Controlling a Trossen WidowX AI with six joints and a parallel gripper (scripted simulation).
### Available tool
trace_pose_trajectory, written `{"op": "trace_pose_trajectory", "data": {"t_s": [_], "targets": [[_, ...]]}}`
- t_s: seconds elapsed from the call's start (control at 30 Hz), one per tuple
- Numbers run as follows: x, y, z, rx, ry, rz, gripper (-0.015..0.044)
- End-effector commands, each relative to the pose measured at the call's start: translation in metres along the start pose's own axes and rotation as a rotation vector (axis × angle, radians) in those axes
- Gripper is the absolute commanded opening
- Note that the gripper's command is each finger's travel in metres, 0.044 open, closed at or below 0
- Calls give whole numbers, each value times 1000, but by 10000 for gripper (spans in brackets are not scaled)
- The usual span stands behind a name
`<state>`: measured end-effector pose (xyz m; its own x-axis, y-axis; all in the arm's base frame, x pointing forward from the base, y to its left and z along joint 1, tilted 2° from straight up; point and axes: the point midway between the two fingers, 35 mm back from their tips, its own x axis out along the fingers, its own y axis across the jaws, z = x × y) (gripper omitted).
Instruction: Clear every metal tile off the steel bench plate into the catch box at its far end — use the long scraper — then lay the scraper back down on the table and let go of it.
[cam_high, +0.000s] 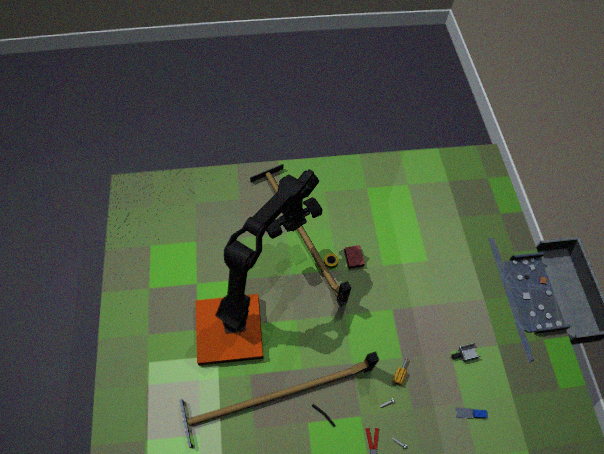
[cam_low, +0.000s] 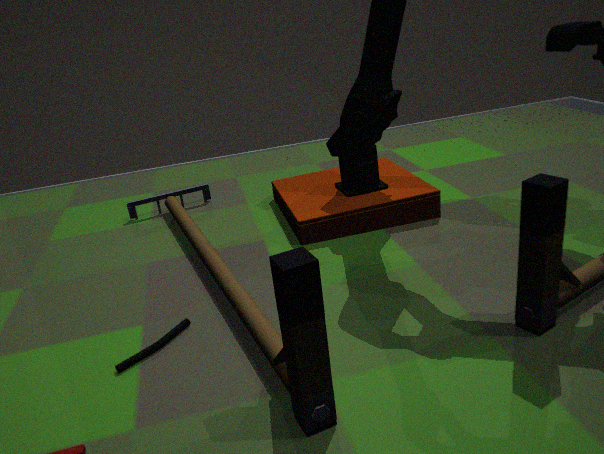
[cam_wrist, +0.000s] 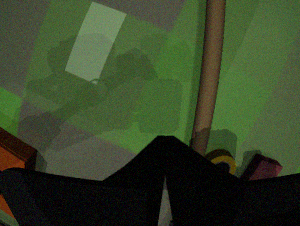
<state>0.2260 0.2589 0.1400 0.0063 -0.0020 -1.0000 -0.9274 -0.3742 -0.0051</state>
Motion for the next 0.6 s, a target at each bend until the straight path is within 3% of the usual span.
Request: {"op": "trace_pose_trajectory", "data": {"t_s": [0.0, 0.57], "targets": [[10, -1, 1, 8, -3, 2, 0], [53, -5, 4, 19, -3, 1, 0]]}}
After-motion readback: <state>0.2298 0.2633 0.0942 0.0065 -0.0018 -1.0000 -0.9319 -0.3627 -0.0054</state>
